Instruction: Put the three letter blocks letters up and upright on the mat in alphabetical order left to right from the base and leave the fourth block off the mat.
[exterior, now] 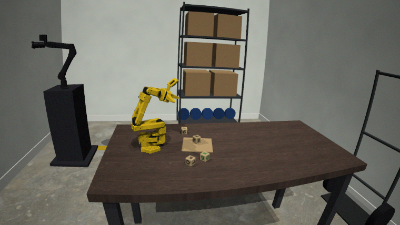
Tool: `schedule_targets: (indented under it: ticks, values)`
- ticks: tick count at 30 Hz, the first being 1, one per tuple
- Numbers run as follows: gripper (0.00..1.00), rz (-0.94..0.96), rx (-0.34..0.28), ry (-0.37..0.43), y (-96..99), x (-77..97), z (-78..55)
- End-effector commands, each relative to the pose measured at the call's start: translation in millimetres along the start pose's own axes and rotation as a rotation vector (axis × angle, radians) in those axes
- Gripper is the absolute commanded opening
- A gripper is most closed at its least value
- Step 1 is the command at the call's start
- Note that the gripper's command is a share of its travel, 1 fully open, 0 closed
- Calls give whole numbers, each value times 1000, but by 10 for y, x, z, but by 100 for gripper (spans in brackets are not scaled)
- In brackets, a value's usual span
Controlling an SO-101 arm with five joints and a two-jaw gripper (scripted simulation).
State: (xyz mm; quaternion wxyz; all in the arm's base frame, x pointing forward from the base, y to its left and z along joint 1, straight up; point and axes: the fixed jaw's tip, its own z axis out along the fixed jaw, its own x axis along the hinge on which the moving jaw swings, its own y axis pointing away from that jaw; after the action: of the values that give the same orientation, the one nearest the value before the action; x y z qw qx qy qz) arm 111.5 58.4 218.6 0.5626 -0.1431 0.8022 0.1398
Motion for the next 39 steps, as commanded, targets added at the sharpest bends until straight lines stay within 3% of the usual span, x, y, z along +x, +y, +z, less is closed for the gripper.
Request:
schedule_targets:
  ticks: [1, 9, 17, 26, 34, 39]
  values:
    - [100, -1, 39, -8, -51, -30, -17]
    - [100, -1, 50, -3, -66, -22, -16]
    - [100, 8, 128, 34, -170, 39, -14]
    - [100, 10, 145, 42, -192, 52, -15]
    - [100, 22, 221, 81, -292, 116, -26]
    - [100, 24, 232, 87, -306, 126, -29]
